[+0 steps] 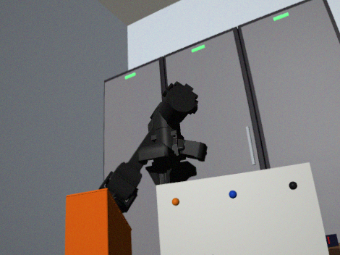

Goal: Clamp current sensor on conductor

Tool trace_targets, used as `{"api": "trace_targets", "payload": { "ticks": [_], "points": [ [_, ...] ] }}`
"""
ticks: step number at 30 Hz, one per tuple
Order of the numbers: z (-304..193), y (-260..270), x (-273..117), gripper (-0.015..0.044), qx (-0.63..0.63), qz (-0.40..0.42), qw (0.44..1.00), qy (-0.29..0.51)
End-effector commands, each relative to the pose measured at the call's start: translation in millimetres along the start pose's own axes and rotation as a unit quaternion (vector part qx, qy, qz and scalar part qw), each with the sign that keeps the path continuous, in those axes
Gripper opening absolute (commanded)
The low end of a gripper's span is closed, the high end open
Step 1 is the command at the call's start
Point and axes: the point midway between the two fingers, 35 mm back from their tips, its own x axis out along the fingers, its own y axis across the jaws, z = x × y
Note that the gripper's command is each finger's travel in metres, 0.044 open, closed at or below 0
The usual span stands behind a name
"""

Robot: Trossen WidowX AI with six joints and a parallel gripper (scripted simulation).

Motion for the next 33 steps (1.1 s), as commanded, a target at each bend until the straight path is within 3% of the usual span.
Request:
{"api": "trace_targets", "payload": {
  "ticks": [1,7,13,33],
  "points": [
    [-1.9,0.8,-29.3,0.0000,-0.003,-0.001,1.000,0.001],
    [-7.4,5.2,-61.2,0.0000,-0.002,0.003,1.000,0.002],
    [-5.1,5.1,-62.6,0.0000,0.011,0.003,1.000,0.002],
    [46.8,3.2,-66.0,0.0000,0.281,-0.002,0.960,0.000]
  ]
}}
